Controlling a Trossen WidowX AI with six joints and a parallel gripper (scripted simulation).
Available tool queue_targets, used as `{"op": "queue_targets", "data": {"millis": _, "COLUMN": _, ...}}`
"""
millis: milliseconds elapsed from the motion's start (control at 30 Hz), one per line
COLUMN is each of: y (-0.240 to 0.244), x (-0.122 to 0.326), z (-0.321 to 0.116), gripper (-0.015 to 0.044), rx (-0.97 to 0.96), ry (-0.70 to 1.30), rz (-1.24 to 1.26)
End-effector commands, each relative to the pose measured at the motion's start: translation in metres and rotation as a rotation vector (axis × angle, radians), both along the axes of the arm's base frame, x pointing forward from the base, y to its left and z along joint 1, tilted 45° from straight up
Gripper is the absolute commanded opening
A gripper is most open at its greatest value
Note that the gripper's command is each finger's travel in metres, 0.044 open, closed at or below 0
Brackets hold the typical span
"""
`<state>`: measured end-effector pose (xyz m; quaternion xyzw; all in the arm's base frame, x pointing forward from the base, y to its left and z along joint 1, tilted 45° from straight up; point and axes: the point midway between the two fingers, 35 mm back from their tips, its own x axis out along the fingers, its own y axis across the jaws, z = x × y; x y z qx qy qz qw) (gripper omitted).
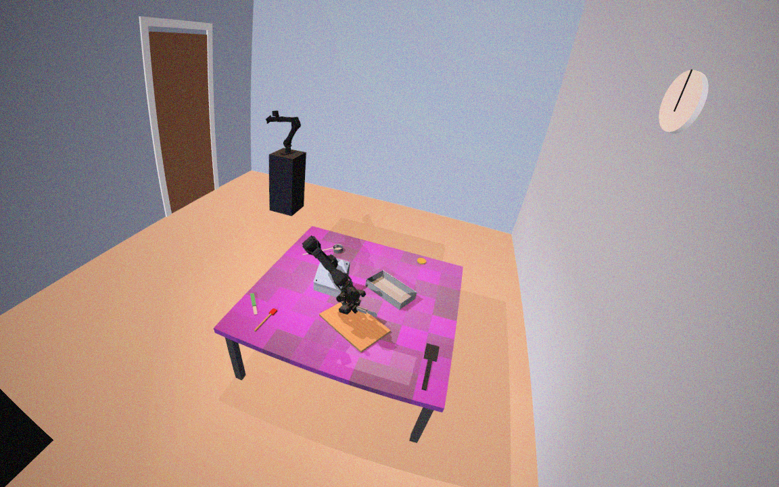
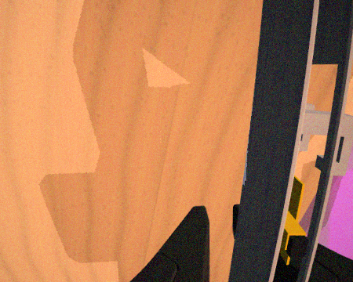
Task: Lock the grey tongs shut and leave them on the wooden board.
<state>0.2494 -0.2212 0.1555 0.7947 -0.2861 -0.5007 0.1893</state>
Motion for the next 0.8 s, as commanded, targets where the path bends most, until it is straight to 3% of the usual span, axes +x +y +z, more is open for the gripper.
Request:
{"op": "queue_targets", "data": {"millis": 0, "y": 0.004, "x": 0.000, "z": 0.006, "gripper": -0.0150, "rx": -0.015, "ry": -0.066, "rz": 0.055}}
{"op": "queue_targets", "data": {"millis": 767, "y": 0.038, "x": -0.017, "z": 0.037, "gripper": -0.0150, "rx": -0.267, "ry": -0.408, "rz": 0.420}}
